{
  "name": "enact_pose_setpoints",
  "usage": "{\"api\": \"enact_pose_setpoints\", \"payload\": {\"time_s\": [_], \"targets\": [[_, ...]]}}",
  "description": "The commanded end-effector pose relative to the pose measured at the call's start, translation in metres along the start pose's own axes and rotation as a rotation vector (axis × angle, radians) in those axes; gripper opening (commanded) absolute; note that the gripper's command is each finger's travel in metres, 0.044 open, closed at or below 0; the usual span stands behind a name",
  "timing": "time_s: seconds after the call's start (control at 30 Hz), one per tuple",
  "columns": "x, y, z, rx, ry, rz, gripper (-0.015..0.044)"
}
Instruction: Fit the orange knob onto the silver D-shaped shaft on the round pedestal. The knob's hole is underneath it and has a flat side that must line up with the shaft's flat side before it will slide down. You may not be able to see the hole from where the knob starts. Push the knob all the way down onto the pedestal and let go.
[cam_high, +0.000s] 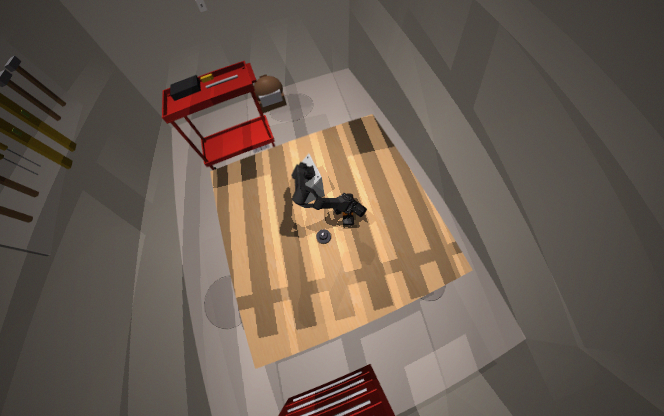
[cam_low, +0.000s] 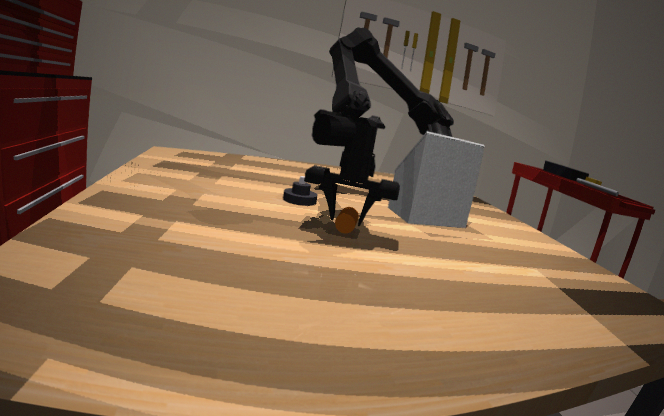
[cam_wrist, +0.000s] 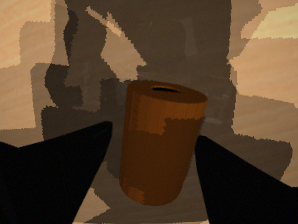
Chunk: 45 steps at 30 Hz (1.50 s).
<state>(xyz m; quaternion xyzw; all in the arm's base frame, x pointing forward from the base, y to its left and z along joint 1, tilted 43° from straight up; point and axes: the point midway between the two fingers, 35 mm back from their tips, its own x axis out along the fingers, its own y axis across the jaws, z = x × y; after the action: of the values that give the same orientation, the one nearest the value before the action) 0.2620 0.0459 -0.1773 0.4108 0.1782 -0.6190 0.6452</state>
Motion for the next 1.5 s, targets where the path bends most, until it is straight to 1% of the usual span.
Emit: {"api": "enact_pose_setpoints", "payload": {"time_s": [0.0,0.07,0.3,0.5,0.53,0.6,0.67,1.1,1.17,1.47], "targets": [[0.000,0.000,0.000,0.002,0.000,-0.001,0.0260],[0.000,0.000,0.000,0.002,0.000,-0.001,0.0260],[0.000,0.000,0.000,0.002,0.000,-0.001,0.0440],[-0.003,0.000,0.000,0.001,0.000,-0.001,0.0440],[-0.013,0.001,-0.001,0.001,0.002,-0.001,0.0440],[-0.047,0.001,-0.002,0.001,0.004,-0.001,0.0440],[-0.061,0.000,-0.001,0.001,0.003,-0.001,0.0440],[-0.061,0.000,-0.001,-0.016,0.003,-0.001,0.0440],[-0.061,0.000,-0.002,-0.152,0.003,-0.001,0.0440],[-0.063,-0.001,-0.006,-1.065,0.003,0.002,0.0440]]}}
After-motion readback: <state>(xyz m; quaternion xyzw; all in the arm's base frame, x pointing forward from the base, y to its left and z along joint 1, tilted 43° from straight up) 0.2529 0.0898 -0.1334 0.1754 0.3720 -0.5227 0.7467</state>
